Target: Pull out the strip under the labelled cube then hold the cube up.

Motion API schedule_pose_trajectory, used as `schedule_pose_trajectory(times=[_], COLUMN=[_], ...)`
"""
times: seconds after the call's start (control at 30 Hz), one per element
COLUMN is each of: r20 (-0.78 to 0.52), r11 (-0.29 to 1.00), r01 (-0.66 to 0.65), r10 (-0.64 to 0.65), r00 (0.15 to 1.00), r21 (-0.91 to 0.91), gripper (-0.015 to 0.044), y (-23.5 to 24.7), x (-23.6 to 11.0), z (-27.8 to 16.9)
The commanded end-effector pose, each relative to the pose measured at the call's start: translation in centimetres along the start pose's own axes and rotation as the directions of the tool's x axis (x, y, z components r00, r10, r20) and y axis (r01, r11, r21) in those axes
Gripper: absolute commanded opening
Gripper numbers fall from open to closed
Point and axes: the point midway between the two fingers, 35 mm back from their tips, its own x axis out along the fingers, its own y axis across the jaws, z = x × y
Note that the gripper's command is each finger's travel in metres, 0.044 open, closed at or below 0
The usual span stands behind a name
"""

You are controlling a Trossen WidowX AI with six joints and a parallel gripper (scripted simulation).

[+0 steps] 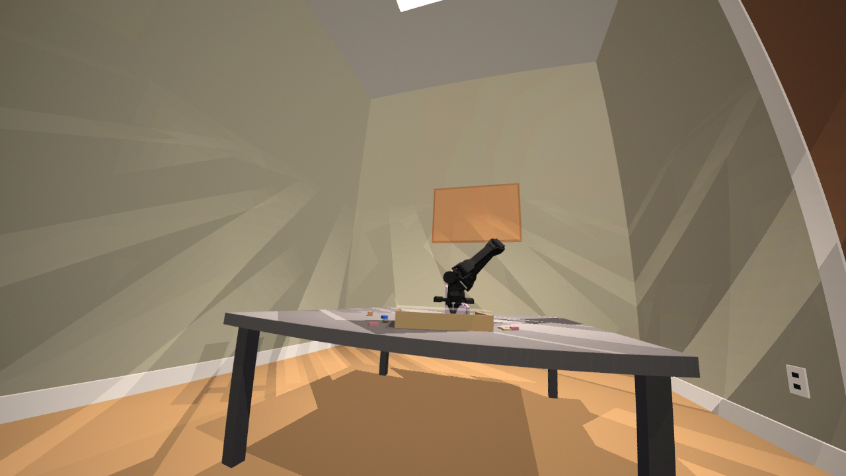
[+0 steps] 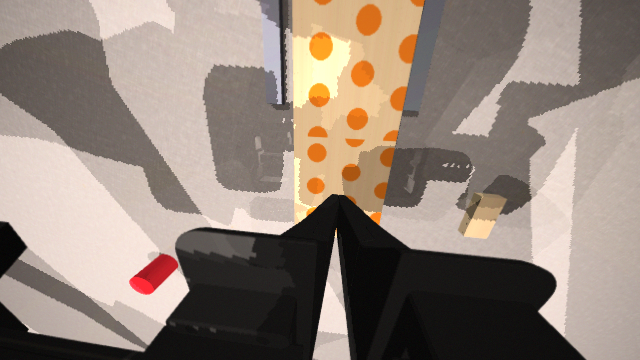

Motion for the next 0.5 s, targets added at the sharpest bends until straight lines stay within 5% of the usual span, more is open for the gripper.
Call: schedule_pose_trajectory(times=[0.0,0.47], r20=[-0.022,-0.023], r11=[1.000,1.000], r01=[-0.005,-0.005], r10=[0.005,0.005], r00=[1.000,1.000], r21=[0.011,0.012], gripper=[0.0000,0.0000], y=[0.1,0.1], x=[0.3,0.3], z=[-1.4,-3.5])
